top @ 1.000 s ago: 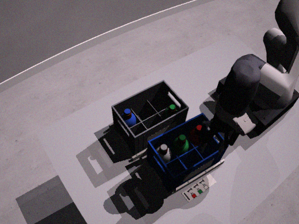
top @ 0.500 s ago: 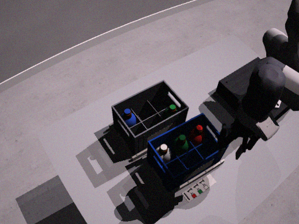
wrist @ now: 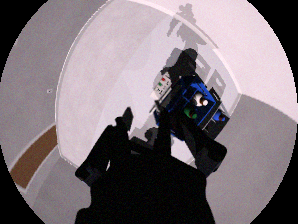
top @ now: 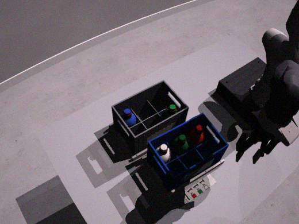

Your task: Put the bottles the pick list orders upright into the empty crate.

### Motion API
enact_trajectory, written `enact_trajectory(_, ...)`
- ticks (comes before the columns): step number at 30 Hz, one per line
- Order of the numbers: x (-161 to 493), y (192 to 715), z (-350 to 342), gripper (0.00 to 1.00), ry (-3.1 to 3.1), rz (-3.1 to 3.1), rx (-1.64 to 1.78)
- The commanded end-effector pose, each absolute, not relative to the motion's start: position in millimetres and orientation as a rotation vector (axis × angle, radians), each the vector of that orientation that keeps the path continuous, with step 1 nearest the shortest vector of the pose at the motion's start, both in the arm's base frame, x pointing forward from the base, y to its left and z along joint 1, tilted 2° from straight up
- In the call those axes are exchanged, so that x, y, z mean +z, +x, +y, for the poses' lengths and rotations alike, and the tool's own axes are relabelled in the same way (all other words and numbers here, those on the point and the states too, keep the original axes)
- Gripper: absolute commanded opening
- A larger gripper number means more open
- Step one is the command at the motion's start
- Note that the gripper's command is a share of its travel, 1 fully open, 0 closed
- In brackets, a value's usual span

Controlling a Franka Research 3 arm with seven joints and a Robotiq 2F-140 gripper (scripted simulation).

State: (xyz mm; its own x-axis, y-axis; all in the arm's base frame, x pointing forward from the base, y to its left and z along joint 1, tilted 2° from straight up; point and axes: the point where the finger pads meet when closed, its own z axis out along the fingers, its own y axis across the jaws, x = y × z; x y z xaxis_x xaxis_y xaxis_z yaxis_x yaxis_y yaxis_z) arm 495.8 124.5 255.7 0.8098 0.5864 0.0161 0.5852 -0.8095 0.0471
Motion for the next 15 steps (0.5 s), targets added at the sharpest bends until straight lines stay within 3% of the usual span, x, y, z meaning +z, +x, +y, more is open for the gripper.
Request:
enact_trajectory(1,260.1,487.2,142.5,0.38,2.975,0.888,0.035)
enact_trajectory(15,274.2,468.3,197.7,0.38,2.975,0.888,0.035)
